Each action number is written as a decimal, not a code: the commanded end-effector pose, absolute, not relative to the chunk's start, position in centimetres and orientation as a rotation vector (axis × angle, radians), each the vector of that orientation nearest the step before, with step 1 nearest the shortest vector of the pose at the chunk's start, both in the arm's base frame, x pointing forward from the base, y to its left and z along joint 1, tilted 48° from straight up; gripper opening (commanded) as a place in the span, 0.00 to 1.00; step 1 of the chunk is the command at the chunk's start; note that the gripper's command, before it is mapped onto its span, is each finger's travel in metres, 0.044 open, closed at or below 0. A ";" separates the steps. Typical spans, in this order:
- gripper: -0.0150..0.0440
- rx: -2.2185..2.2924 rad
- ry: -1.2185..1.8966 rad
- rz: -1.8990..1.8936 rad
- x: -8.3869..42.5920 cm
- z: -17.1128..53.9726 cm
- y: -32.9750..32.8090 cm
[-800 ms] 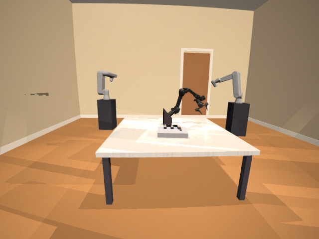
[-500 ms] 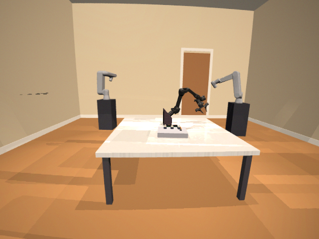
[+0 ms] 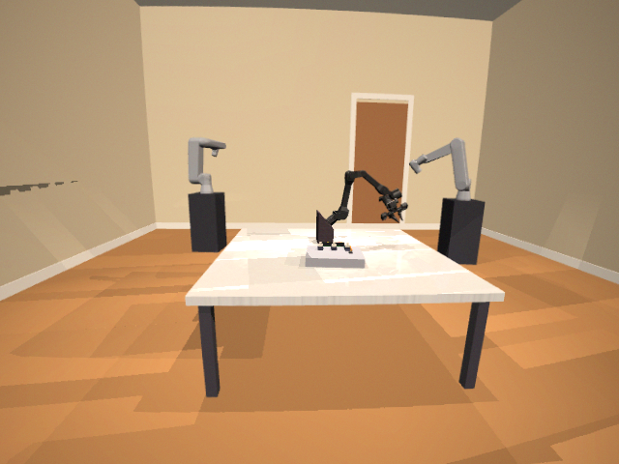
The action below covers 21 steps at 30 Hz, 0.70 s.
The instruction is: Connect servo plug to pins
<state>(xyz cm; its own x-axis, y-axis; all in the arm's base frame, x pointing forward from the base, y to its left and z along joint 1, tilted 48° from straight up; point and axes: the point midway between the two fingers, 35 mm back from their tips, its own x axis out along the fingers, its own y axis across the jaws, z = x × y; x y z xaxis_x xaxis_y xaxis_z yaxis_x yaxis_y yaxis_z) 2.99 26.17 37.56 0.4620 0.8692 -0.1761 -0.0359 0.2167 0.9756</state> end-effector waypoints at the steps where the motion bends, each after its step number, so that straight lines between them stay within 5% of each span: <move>1: 0.45 1.161 0.828 0.744 4.8 37.3 26.2; 21: 0.45 0.961 0.505 0.606 15.0 36.0 24.3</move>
<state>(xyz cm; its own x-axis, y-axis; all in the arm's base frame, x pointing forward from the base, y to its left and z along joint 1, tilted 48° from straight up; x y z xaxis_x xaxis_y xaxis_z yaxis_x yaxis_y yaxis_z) 13.77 24.82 36.20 0.7047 0.6962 -0.1372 -0.2250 0.4027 0.8873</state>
